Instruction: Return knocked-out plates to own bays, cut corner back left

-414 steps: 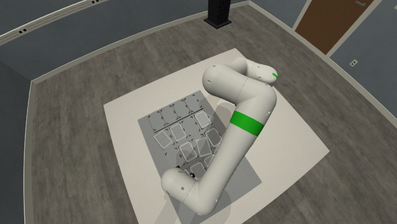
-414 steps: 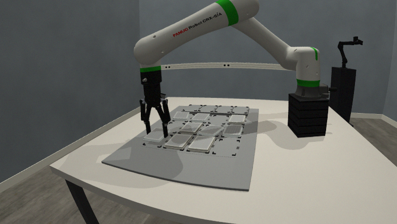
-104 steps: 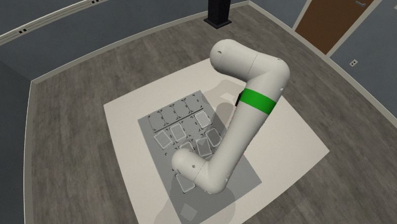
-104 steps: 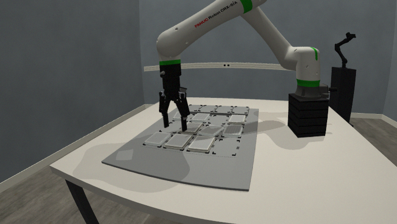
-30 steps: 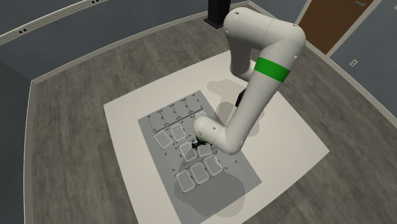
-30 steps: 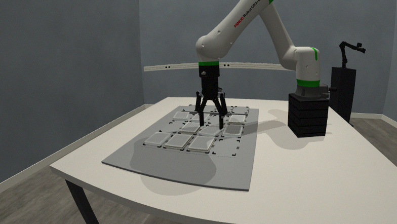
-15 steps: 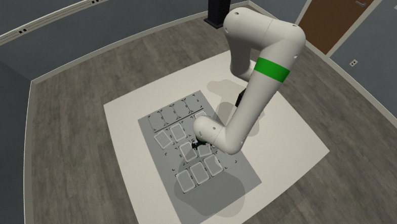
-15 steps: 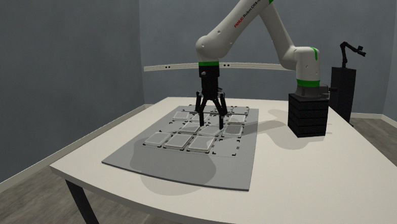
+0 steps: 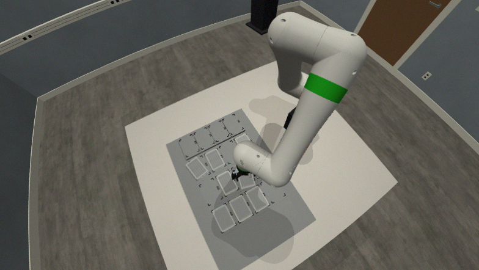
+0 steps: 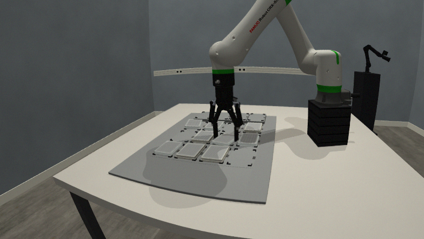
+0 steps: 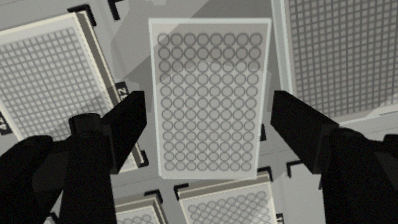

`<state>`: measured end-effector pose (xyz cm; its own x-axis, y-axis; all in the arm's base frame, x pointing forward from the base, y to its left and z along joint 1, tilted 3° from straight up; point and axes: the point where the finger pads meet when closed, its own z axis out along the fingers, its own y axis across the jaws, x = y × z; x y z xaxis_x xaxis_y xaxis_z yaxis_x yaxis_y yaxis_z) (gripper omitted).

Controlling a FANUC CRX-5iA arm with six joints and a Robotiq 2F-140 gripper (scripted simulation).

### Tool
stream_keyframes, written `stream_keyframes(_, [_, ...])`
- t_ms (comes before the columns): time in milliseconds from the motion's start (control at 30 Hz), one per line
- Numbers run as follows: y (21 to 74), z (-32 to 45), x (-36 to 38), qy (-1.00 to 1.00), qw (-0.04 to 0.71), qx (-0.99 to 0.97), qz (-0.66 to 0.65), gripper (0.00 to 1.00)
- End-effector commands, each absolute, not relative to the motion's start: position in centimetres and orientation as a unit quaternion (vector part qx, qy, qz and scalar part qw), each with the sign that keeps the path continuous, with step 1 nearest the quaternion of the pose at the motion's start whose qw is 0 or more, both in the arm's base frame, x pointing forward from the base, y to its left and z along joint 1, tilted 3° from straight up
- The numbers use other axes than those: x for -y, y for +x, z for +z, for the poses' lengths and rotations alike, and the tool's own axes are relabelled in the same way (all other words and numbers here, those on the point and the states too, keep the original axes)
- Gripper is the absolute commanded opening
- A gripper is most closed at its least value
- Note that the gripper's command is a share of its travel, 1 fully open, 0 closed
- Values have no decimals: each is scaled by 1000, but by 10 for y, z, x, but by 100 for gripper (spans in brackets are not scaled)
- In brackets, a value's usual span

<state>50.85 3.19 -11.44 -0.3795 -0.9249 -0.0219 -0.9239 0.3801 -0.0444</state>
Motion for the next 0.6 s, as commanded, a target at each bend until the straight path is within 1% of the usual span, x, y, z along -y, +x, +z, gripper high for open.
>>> stream_keyframes(0, [510,-116,-32,-557,22,-830,-13,70])
stream_keyframes(367, [510,-118,-32,-557,22,-830,-13,70])
stream_keyframes(567, [510,-118,-32,-557,22,-830,-13,68])
